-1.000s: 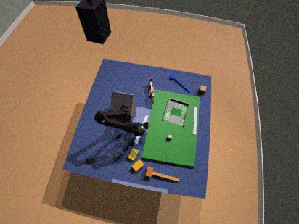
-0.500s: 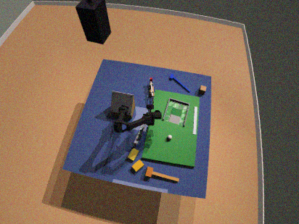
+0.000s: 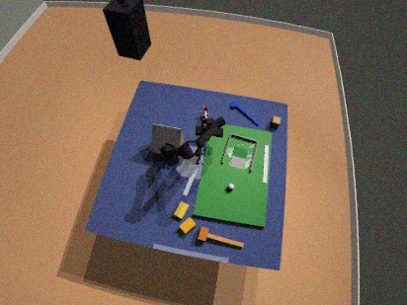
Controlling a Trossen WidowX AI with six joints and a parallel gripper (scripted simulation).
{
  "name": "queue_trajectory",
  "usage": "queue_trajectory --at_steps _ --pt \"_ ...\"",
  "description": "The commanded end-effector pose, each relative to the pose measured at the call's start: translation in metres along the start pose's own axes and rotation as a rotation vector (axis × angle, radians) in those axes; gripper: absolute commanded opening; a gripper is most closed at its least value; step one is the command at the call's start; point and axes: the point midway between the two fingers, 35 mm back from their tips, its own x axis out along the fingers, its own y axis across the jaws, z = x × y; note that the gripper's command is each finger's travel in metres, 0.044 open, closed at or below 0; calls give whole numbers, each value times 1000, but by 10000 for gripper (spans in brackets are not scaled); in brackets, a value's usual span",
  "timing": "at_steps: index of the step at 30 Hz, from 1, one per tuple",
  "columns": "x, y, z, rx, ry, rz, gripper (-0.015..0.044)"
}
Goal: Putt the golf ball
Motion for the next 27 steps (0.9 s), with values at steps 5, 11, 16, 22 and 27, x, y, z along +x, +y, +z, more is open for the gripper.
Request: queue_trajectory --at_steps 5,11,16,22,27 --pt "9 4 10 -135 34 8 440" --pt "30 3 3 -135 35 8 440" --pt "39 3 0 -135 35 8 440" --pt "52 3 -4 -134 36 8 440" --pt "56 3 -6 -134 36 8 440"
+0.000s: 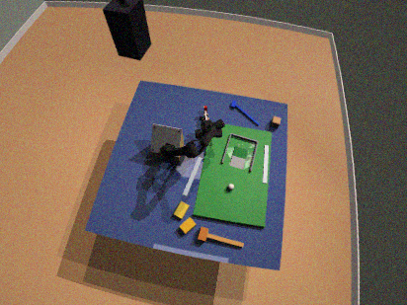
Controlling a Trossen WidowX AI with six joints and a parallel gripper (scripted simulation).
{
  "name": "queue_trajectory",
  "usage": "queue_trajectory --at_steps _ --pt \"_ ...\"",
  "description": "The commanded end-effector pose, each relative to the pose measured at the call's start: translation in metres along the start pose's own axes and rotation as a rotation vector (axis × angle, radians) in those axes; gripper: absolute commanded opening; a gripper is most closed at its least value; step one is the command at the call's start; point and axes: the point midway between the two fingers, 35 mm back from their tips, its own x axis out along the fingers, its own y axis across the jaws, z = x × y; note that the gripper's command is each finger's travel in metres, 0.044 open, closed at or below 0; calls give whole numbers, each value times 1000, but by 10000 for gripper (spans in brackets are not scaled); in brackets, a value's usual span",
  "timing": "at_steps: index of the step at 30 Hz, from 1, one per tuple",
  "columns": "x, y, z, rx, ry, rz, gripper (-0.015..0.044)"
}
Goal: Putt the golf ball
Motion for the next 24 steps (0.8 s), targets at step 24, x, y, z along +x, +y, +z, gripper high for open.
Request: queue_trajectory --at_steps 24 --pt "20 0 -6 2 1 0 230"
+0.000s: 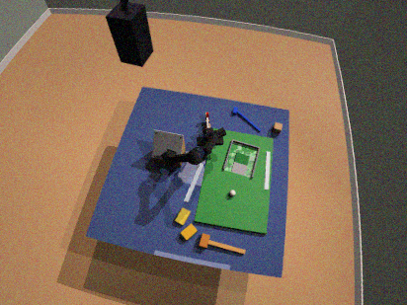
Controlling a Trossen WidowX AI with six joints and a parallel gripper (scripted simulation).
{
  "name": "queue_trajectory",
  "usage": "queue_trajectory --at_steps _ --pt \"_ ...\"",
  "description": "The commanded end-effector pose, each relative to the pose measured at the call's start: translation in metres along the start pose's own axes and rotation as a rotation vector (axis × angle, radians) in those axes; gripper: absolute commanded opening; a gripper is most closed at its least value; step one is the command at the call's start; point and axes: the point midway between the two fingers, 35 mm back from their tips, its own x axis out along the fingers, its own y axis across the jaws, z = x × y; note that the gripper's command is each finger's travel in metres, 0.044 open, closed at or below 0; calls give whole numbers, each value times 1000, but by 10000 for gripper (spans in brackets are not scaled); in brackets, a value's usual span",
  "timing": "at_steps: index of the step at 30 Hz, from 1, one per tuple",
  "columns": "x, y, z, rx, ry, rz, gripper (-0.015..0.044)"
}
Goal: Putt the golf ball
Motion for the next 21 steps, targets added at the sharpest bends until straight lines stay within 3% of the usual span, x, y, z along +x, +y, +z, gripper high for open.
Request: queue_trajectory --at_steps 1,7,15,21 --pt "0 0 0 1 0 -1 204" --pt "0 0 0 1 0 -1 46" --pt "-4 -1 1 1 -1 -1 0" --pt "-42 -5 13 0 -5 -1 0"
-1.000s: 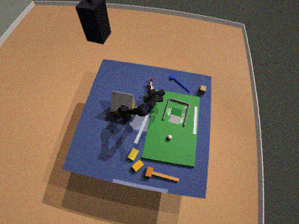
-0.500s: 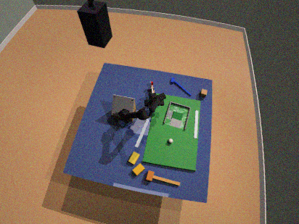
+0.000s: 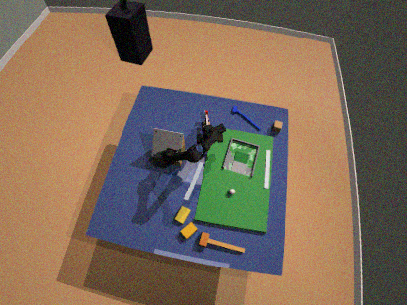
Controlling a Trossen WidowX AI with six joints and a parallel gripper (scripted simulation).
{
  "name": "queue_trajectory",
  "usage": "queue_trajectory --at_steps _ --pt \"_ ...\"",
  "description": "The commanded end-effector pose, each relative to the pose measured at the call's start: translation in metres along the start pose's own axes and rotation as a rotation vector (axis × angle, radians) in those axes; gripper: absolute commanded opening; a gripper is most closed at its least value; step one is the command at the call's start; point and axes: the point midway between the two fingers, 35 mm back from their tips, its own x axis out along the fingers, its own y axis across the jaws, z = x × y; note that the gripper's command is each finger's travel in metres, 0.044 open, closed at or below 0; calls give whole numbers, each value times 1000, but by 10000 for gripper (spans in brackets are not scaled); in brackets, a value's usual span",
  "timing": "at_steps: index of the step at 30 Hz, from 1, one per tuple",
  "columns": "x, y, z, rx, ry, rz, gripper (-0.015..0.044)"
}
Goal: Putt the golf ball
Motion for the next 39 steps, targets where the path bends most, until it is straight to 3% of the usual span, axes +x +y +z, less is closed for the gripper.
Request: queue_trajectory --at_steps 1,7,11,39 --pt "-31 -5 11 1 -24 -15 0" --pt "-77 0 22 0 -24 -13 0" --pt "-72 -2 17 17 -16 -23 0" --pt "-140 -7 -165 1023 6 -123 0"
